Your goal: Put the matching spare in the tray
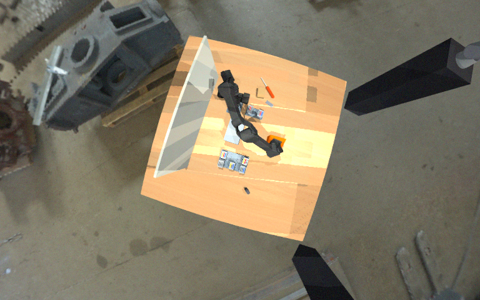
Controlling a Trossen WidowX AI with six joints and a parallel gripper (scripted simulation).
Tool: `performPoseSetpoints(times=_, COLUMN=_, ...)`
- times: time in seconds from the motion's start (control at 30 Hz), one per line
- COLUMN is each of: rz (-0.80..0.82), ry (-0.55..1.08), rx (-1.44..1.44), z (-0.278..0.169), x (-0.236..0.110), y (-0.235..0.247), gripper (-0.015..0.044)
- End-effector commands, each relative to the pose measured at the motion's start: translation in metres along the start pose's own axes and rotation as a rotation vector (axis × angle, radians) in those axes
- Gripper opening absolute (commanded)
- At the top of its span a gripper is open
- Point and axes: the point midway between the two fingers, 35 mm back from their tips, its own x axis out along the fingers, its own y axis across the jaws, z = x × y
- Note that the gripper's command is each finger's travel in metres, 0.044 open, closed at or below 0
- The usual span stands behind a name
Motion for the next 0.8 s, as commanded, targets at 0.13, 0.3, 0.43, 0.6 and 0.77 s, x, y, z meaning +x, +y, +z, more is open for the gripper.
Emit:
performPoseSetpoints(times=0.13, rz=0.0, ry=-0.006, rx=0.009, z=0.0, x=0.008, y=0.0, gripper=0.0)
performPoseSetpoints(times=0.3, rz=0.0, ry=-0.005, rx=0.009, z=0.0, x=0.012, y=0.0, gripper=0.0)
performPoseSetpoints(times=0.43, rz=0.0, ry=-0.005, rx=0.009, z=0.0, x=0.015, y=-0.001, gripper=0.0)
performPoseSetpoints(times=0.6, rz=0.0, ry=-0.005, rx=0.009, z=0.0, x=0.019, y=-0.001, gripper=0.0)
performPoseSetpoints(times=0.77, rz=0.0, ry=-0.005, rx=0.009, z=0.0, x=0.023, y=-0.001, gripper=0.0)
